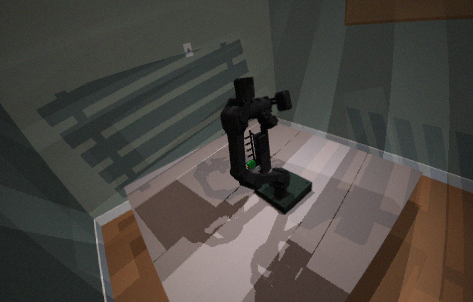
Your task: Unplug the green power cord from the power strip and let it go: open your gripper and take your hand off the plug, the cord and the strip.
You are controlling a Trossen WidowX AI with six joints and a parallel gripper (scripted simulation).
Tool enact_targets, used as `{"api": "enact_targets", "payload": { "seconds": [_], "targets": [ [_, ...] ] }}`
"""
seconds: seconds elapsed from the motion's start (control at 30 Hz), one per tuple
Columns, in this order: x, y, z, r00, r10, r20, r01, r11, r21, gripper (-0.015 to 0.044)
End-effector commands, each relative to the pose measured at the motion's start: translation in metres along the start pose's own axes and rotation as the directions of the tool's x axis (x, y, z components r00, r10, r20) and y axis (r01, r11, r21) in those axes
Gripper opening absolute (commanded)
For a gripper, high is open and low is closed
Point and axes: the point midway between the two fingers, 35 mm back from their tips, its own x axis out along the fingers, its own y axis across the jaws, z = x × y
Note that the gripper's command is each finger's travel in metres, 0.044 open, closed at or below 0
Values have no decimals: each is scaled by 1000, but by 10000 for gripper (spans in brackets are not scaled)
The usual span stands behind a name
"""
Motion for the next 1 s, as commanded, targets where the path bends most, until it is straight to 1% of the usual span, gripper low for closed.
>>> {"api": "enact_targets", "payload": {
  "seconds": [0.0, 0.07, 0.17, 0.27, 0.3, 0.4, 0.5, 0.57, 0.67, 0.8, 0.9, 0.97],
  "targets": [
    [1, 0, 0, 1000, -2, 1, 2, 1000, -6, 374],
    [6, -2, -1, 1000, -20, 8, 21, 998, -55, 321],
    [22, -8, -2, 996, -81, 31, 86, 972, -217, 242],
    [44, -20, -3, 985, -161, 65, 173, 889, -423, 164],
    [51, -24, -4, 979, -187, 76, 200, 850, -488, 160],
    [74, -43, -3, 953, -278, 120, 280, 659, -698, 160],
    [95, -66, -1, 915, -367, 168, 318, 399, -860, 160],
    [107, -84, 2, 884, -421, 202, 309, 205, -929, 160],
    [122, -112, 8, 831, -495, 254, 240, -93, -966, 160],
    [136, -153, 20, 748, -577, 328, 44, -450, -892, 160],
    [141, -185, 32, 680, -624, 385, -161, -640, -751, 160],
    [142, -206, 41, 632, -648, 424, -313, -715, -626, 160]
  ]
}}
